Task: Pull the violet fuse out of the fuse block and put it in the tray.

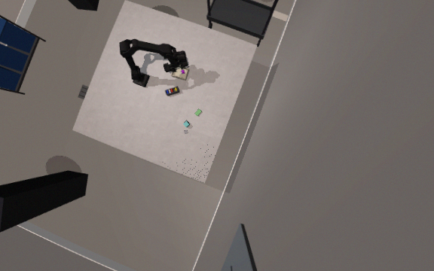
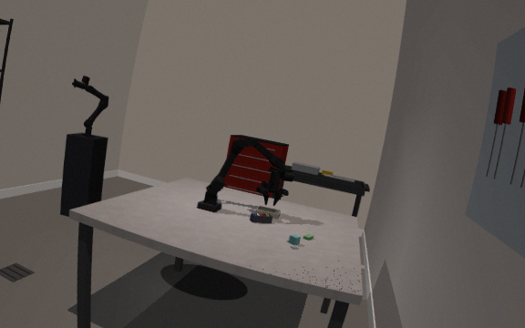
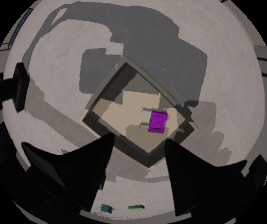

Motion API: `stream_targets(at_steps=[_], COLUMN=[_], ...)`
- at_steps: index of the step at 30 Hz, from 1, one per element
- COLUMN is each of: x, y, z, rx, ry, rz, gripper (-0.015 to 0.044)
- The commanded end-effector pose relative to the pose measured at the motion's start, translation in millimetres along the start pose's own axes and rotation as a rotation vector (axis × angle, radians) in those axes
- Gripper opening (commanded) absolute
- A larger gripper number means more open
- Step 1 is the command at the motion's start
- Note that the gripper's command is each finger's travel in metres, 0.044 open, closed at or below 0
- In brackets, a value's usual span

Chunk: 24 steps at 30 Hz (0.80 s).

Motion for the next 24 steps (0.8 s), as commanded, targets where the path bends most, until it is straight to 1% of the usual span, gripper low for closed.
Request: stream_targets(at_steps=[1,4,6,24], x=[0,0,0,0], y=[-2,-29,-37,-36], z=[0,0,0,0], rx=[-0.001,-0.001,-0.001,-0.001], ry=[0.0,0.003,0.004,0.004], rz=[0.0,-0.002,-0.003,0.0], gripper=[0.033,0.033,0.033,0.033])
Point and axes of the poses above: the point midway between the two fingers, 35 mm back from their tips, its own y axis out along the fingers, its own z axis across the jaws, x = y × z, the point moved 6 cm from there along -y, back along the fingers, and after that the axes turned 6 degrees about y, right-handed, at the moved point
